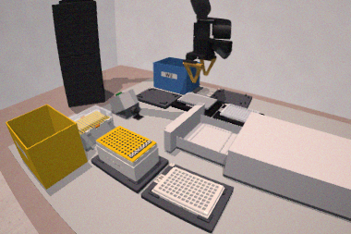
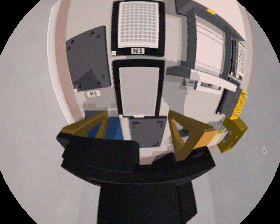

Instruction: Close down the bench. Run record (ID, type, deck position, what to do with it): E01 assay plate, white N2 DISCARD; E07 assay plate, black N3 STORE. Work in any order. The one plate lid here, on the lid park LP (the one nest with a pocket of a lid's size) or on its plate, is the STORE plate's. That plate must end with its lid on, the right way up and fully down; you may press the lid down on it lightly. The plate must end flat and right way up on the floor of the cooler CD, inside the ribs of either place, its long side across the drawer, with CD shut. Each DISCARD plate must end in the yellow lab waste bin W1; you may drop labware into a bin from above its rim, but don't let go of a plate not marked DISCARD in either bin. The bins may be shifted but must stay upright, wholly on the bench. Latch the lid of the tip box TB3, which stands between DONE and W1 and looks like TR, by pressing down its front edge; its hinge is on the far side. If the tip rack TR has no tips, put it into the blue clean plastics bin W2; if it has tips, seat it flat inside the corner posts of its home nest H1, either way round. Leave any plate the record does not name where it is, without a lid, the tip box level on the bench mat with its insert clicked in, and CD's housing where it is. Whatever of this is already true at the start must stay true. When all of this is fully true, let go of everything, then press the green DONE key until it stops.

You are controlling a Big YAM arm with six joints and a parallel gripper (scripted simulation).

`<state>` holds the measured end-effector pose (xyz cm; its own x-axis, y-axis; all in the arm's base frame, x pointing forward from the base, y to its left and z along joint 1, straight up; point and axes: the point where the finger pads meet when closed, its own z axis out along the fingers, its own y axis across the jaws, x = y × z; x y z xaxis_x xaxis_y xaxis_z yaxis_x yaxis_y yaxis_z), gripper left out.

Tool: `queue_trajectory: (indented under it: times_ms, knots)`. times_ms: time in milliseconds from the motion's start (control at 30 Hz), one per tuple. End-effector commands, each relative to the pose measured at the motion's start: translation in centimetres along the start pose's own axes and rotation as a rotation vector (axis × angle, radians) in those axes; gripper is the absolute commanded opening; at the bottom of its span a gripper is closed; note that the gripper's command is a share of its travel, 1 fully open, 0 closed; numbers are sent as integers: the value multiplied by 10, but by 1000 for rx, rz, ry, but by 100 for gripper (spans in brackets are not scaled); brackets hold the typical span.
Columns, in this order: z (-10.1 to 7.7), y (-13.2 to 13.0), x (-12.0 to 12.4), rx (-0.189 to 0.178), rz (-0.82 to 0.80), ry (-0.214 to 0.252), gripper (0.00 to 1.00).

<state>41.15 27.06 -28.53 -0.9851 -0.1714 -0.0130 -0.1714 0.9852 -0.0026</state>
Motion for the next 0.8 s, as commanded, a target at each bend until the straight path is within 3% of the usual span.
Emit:
queue_trajectory:
  times_ms: [0, 233, 267, 767]
  knots:
    - [-18, 7, -6, -9, -17, -18, 100]
    - [-15, 4, 2, 0, -17, 2, 100]
    - [-26, 7, -6, -9, -17, -18, 100]
    - [-39, 6, -2, -5, -17, -10, 100]
